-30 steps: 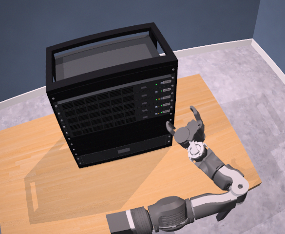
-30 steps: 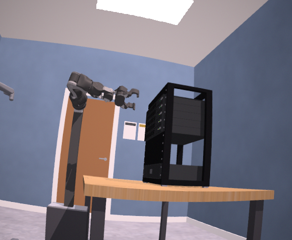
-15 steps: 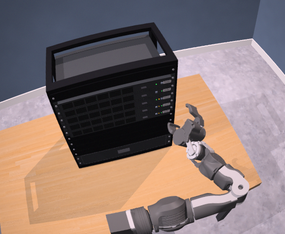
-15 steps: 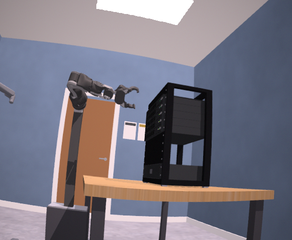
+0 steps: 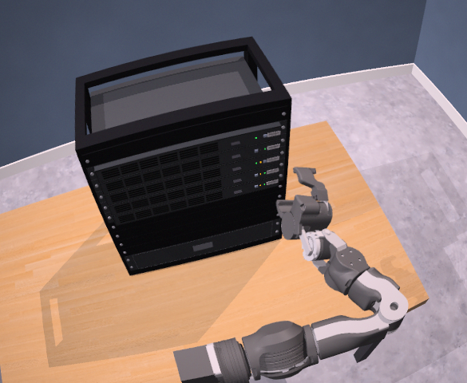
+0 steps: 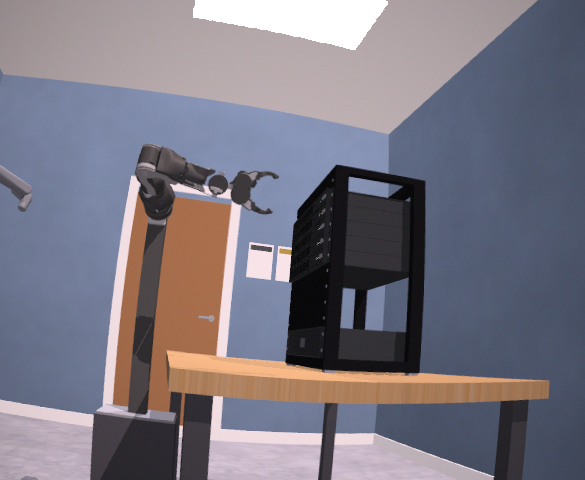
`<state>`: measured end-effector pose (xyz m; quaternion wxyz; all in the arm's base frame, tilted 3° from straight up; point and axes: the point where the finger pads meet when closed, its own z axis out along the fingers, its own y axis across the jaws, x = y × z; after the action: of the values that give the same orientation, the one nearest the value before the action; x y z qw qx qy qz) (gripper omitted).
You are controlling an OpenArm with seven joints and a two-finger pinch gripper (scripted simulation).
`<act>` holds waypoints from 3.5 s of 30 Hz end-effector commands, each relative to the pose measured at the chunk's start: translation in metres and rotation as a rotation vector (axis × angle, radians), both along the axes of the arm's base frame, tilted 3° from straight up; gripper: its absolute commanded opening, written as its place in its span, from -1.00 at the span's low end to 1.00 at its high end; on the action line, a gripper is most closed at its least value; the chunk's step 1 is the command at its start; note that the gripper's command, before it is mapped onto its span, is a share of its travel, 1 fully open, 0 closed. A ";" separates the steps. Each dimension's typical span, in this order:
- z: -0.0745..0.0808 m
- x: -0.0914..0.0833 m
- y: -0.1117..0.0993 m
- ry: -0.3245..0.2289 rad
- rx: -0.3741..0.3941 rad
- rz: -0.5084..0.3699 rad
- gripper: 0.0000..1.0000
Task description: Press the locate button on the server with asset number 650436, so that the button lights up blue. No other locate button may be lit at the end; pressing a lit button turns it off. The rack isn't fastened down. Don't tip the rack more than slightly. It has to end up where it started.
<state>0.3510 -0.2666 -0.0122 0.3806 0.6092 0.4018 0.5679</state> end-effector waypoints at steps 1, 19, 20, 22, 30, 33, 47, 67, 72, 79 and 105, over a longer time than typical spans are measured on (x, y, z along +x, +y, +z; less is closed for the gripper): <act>0.001 0.000 0.001 0.002 -0.049 0.003 0.20; 0.013 0.004 0.014 -0.037 -0.299 0.033 0.20; 0.014 0.005 0.015 -0.039 -0.308 0.034 0.20; 0.015 0.005 0.016 -0.042 -0.322 0.037 0.20; 0.016 0.005 0.018 -0.047 -0.345 0.040 0.20; 0.016 0.005 0.018 -0.047 -0.345 0.040 0.20; 0.016 0.006 0.018 -0.048 -0.344 0.040 0.20; 0.016 0.007 0.019 -0.048 -0.344 0.040 -1.00; 0.016 0.007 0.019 -0.048 -0.344 0.040 -1.00; 0.016 0.007 0.019 -0.048 -0.344 0.040 -1.00; 0.016 0.010 0.019 -0.048 -0.344 0.040 -1.00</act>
<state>0.3604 -0.2474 0.0020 0.4751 0.5138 0.4957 0.5144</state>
